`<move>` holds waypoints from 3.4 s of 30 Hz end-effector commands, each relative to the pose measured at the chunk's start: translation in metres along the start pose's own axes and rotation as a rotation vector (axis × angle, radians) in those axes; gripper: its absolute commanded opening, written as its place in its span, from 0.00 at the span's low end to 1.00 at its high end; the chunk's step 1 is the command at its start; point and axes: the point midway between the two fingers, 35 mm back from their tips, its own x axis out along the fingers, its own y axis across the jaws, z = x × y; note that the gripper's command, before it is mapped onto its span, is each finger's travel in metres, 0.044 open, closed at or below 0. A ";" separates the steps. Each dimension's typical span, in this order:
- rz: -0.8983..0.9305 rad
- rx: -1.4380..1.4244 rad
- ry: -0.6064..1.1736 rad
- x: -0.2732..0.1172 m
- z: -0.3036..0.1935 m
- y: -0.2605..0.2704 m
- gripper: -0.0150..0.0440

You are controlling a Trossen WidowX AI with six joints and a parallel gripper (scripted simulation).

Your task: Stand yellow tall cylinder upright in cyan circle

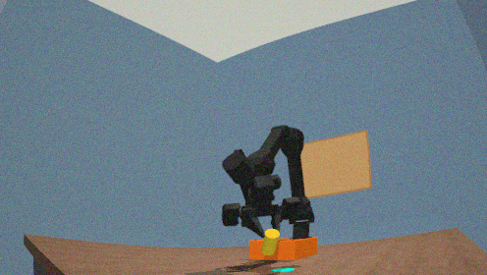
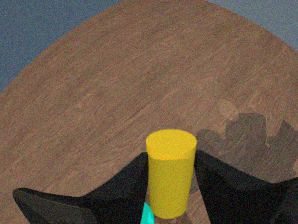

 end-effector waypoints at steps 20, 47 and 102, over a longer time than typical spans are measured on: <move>0.027 0.009 -0.136 -0.002 -0.001 -0.001 0.43; 0.059 -0.005 -0.288 -0.010 -0.002 -0.001 0.43; 0.143 -0.091 -0.550 -0.040 -0.014 0.018 0.43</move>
